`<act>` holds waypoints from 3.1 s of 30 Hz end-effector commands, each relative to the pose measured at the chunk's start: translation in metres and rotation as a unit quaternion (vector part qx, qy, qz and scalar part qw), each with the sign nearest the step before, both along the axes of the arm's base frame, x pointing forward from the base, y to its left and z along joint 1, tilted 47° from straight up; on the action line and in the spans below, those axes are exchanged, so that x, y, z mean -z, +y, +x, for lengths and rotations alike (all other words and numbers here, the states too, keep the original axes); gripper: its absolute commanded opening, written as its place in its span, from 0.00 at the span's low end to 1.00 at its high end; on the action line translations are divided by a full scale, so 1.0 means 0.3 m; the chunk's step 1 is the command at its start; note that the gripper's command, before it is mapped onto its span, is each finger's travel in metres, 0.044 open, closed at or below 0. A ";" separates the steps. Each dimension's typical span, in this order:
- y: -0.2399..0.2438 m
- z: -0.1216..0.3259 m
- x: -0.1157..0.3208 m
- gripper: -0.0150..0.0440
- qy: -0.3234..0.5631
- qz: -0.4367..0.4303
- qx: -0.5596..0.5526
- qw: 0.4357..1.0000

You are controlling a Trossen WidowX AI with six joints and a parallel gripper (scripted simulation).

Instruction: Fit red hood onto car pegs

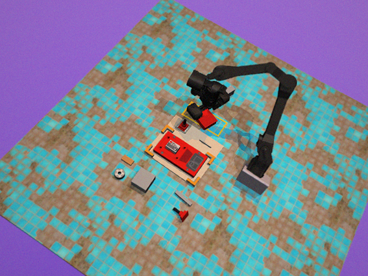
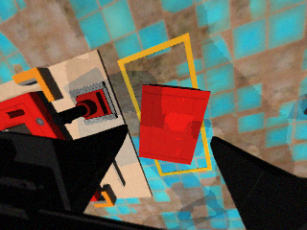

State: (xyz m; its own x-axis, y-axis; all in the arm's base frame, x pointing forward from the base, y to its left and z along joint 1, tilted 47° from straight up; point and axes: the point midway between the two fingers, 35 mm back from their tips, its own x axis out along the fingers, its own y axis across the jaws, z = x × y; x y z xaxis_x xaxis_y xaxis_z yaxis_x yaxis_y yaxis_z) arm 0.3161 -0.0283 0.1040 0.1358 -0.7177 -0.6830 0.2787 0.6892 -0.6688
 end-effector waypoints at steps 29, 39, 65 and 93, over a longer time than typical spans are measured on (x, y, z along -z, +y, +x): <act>-0.044 0.003 0.038 1.00 0.001 -0.003 -0.002 1.000; -0.056 0.005 0.049 1.00 0.001 -0.003 -0.001 1.000; -0.073 0.008 0.066 0.81 0.000 -0.001 0.000 1.000; 0.041 -0.013 -0.038 0.25 0.001 0.000 0.000 1.000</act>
State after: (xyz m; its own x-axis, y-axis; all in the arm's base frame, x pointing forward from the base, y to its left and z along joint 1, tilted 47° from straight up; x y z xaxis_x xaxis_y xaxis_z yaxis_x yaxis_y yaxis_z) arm 0.3120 -0.0240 0.1091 0.1290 -0.7220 -0.6797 0.2736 0.6848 -0.6754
